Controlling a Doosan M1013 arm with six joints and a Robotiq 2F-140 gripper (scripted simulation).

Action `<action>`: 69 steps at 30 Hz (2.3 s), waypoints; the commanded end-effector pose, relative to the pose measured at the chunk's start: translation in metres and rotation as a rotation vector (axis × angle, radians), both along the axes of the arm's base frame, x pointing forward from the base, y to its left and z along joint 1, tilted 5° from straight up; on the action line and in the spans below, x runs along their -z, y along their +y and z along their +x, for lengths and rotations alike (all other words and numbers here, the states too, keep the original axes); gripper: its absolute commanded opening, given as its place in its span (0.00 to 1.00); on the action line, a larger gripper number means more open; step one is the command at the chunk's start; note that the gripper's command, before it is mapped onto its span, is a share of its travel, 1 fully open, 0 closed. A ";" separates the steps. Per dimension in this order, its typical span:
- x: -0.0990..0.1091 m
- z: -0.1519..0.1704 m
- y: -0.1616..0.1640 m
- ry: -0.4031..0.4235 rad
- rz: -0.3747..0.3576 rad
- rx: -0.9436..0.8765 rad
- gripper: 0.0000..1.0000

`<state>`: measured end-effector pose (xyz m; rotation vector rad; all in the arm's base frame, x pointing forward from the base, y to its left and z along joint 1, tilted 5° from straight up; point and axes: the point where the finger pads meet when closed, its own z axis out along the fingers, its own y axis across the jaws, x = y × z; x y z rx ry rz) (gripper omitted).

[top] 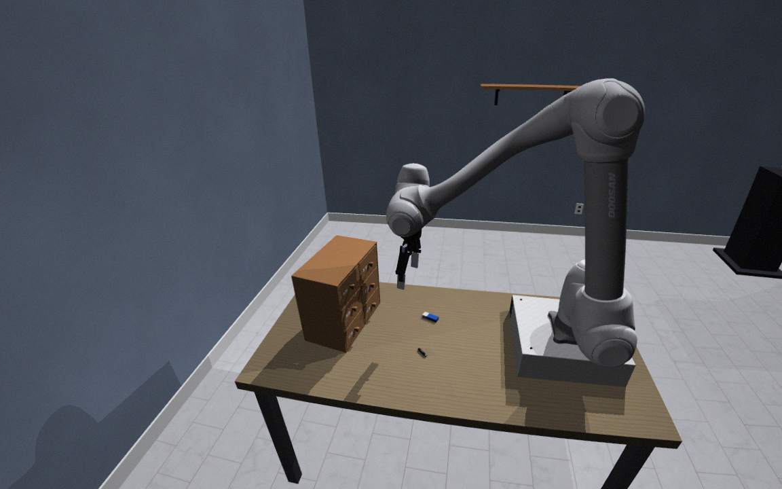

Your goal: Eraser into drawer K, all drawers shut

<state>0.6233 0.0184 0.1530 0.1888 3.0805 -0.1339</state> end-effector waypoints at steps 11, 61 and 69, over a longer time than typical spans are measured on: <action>0.014 0.014 -0.003 -0.172 -0.021 -0.015 1.00; 0.058 0.058 -0.013 -0.704 -0.090 -0.059 1.00; 0.063 0.063 -0.014 -0.764 -0.095 -0.064 1.00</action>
